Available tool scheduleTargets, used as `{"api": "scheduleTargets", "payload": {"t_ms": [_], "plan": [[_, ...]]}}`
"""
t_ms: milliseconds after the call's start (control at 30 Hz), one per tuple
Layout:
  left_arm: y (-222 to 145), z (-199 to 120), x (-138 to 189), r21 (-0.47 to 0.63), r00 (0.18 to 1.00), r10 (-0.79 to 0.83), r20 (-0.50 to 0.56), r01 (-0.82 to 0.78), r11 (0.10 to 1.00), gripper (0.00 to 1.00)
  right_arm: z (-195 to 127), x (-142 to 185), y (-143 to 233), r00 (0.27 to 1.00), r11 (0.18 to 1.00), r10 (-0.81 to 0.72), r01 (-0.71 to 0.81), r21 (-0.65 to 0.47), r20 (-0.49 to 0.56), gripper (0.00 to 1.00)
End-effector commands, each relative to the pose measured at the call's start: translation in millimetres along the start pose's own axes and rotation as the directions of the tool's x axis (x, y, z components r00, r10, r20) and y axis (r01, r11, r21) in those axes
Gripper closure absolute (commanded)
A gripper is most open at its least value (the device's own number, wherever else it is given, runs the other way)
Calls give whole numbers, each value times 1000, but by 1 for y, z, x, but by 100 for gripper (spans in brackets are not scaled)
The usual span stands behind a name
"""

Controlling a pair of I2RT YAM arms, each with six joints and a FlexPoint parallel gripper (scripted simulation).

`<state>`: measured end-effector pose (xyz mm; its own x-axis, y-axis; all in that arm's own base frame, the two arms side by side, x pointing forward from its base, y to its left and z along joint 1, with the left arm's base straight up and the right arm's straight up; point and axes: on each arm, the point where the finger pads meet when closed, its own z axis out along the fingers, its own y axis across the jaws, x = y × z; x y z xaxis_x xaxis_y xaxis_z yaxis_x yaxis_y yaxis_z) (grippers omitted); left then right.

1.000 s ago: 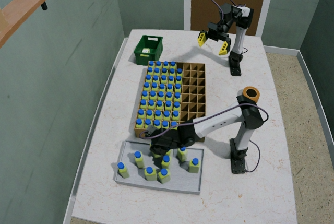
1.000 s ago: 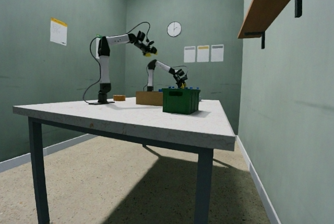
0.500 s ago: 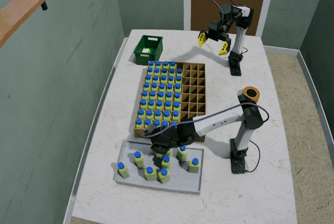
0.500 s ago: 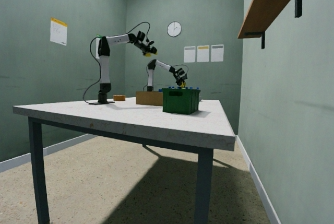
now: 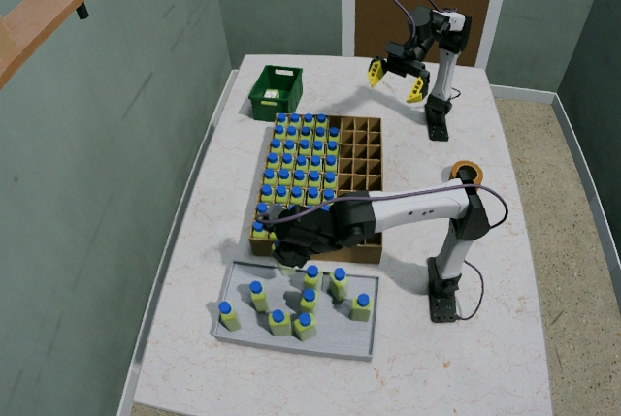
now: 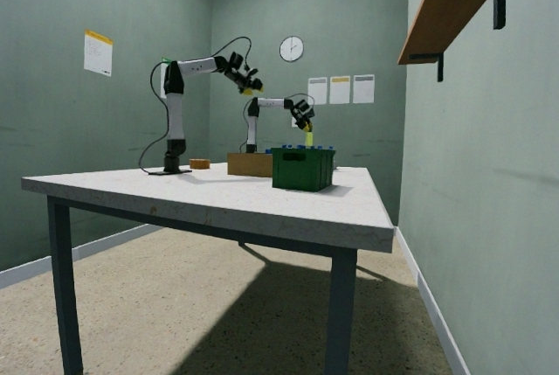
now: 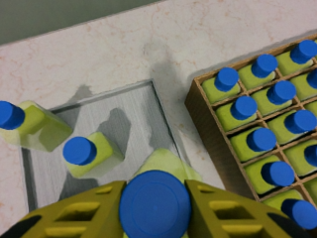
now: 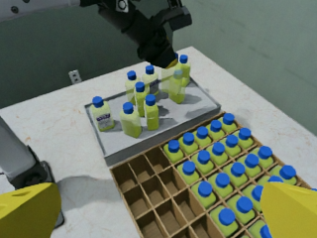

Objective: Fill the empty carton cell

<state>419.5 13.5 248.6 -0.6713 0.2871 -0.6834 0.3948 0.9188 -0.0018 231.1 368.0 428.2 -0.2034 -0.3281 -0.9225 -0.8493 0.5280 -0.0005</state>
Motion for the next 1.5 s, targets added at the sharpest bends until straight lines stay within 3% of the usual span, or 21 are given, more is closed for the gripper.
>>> {"api": "scheduleTargets", "payload": {"t_ms": [0, 833, 1000, 1333, 1400, 1467], "plan": [[-4, -8, -6, 19, 1000, -7, -15, 7, 1000, 84, -20, -1, 3, 1000, 1000, 3, -3, -1, 4, 0], [-18, -42, -48, -30, 1000, -12, -1, 12, 999, 84, -68, 22, -3, 997, 1000, 10, -9, 14, -73, 0], [-51, -40, -56, -46, 1000, 2, 23, -1, 999, 84, -79, 27, -4, 996, 1000, 11, -9, 16, -86, 0], [-183, -39, -45, -9, 996, 49, 75, -49, 999, 84, -102, 40, -4, 992, 1000, 13, -10, 19, -124, 0], [-183, -39, -45, -9, 996, 49, 75, -49, 999, 84, -102, 40, -4, 992, 1000, 13, -10, 19, -124, 0], [-210, -44, -38, 6, 994, 58, 96, -59, 998, 84, -107, 43, -4, 991, 1000, 13, -11, 20, -132, 0]]}}
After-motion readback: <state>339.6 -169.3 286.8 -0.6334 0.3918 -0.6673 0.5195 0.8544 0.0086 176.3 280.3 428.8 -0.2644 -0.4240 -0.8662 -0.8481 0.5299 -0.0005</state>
